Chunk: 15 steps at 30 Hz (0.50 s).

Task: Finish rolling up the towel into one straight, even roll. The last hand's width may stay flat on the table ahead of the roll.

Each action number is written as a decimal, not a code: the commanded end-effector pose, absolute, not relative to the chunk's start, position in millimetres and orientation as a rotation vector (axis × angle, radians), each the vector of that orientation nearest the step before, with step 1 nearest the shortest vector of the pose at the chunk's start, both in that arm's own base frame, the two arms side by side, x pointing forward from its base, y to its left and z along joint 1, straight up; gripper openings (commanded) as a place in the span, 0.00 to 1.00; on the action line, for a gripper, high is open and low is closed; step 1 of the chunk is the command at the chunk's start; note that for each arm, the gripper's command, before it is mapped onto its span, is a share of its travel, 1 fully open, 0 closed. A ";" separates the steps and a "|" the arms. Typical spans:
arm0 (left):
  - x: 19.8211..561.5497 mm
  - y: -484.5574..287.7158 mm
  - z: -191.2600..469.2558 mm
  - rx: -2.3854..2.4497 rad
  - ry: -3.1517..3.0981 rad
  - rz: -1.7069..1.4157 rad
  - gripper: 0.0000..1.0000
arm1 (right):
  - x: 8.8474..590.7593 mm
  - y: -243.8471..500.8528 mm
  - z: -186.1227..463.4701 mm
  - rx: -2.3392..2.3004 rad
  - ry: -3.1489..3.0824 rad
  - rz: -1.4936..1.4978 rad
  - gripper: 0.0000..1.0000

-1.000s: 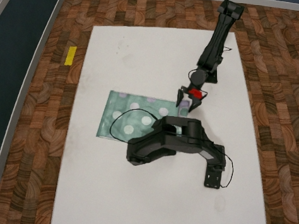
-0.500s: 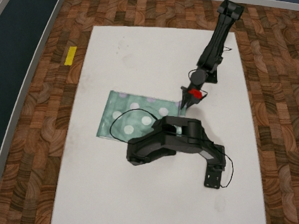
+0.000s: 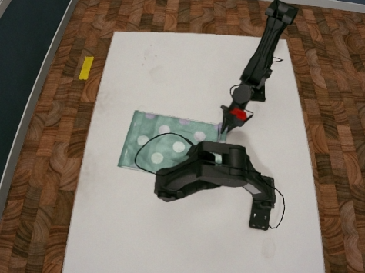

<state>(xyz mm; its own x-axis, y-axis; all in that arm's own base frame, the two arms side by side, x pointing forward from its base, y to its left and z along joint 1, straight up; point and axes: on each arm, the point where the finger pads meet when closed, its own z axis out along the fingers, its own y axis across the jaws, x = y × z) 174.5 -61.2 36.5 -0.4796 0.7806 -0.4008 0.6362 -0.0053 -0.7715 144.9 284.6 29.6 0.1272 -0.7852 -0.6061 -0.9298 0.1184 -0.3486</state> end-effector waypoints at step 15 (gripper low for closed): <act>213.8 -33.7 53.0 -1.625 -2.153 1.415 0.85 | 140.3 283.0 23.8 -1.711 1.748 0.362 0.12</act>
<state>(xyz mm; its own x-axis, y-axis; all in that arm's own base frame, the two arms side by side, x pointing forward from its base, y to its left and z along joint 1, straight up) 200.2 -46.8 44.2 -0.4534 0.7898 -0.4131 0.6902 0.0178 -0.7234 144.0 283.4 28.1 0.1056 -0.7781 -0.6192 -0.9434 0.1184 -0.3097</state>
